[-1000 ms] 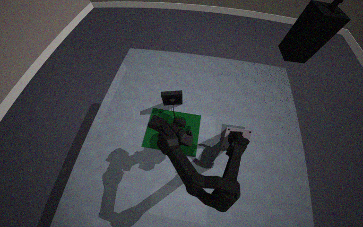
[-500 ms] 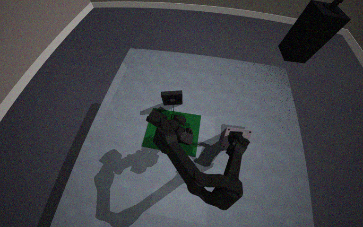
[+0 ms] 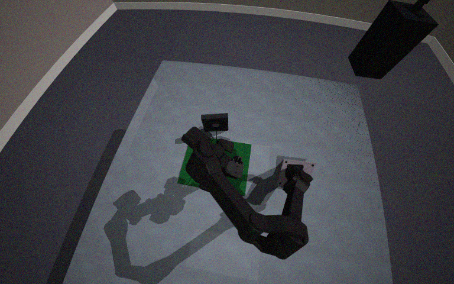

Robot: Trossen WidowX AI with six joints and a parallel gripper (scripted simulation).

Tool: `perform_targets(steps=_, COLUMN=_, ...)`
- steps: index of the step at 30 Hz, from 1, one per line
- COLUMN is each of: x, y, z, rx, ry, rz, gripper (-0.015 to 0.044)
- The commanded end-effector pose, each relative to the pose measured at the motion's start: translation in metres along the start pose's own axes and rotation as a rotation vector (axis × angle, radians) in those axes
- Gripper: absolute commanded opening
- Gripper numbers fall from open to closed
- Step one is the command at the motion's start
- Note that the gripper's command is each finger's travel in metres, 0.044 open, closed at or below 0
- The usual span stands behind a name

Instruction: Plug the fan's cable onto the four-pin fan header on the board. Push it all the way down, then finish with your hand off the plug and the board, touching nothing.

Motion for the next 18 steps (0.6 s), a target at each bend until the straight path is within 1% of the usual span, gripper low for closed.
perform_targets(steps=1, x=-0.0009, y=-0.0012, z=-0.016, rx=0.0, ry=0.001, rz=-0.007, gripper=0.0)
perform_targets(steps=9, x=-0.0018, y=-0.0014, z=-0.0208, rx=0.001, ry=0.0, rz=-0.03, gripper=0.0)
perform_targets(steps=18, x=-0.0004, y=-0.0014, z=-0.0209, rx=0.001, ry=0.001, rz=-0.336, gripper=0.0)
Point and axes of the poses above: the point midway between the two fingers, 35 mm back from their tips, its own z axis out along the fingers, its own y axis across the jaws, x = y × z, the point moved 5 cm from there along -z, back along the fingers, and after that the axes turned 5 degrees about -z, right-handed, at the moved point
